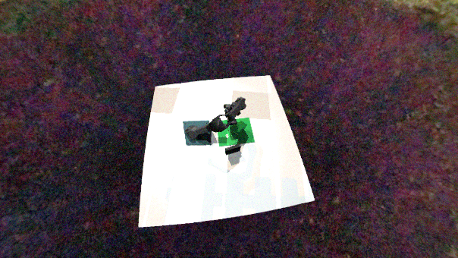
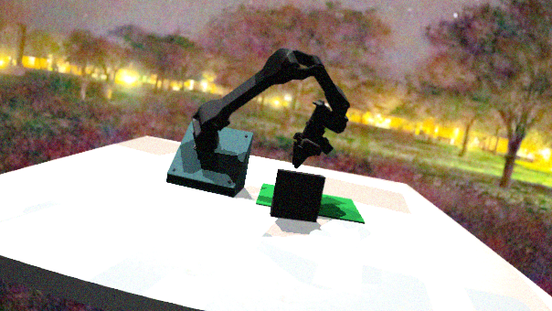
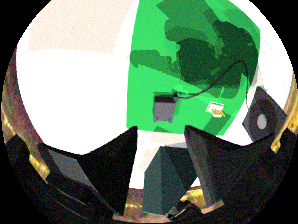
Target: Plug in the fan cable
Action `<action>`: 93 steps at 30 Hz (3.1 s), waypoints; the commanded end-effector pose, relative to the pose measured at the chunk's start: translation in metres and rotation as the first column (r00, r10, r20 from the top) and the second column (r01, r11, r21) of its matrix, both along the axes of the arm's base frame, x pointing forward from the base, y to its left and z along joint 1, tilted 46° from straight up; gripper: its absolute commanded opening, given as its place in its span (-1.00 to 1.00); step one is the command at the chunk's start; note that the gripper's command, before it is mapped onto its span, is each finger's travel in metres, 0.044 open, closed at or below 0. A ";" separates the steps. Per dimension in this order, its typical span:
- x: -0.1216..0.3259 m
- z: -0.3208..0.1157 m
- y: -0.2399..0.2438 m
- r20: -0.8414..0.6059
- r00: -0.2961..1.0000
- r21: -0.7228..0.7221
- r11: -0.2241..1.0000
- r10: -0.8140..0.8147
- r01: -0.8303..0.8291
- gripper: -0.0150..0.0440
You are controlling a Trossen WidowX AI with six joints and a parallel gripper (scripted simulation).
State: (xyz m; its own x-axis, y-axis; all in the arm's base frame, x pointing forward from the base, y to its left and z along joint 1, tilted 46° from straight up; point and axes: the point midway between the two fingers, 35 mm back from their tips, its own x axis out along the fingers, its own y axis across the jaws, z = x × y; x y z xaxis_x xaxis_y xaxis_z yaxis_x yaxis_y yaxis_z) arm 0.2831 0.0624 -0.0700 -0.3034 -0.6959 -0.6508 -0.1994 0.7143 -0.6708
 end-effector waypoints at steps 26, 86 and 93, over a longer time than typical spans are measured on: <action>-0.017 -0.031 -0.051 -0.054 0.993 -0.054 0.994 -0.101 0.098 0.22; -0.013 0.002 -0.016 -0.090 0.996 0.000 1.000 0.004 -0.004 -0.49; -0.003 0.001 -0.017 -0.147 0.964 0.093 0.974 0.221 -0.208 -0.49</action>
State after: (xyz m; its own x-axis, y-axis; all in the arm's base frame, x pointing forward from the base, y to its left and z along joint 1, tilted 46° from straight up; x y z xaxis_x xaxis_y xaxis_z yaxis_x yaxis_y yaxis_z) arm 0.2770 0.0469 -0.0688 -0.2963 -0.6991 -0.6508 -0.3732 0.7119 -0.5949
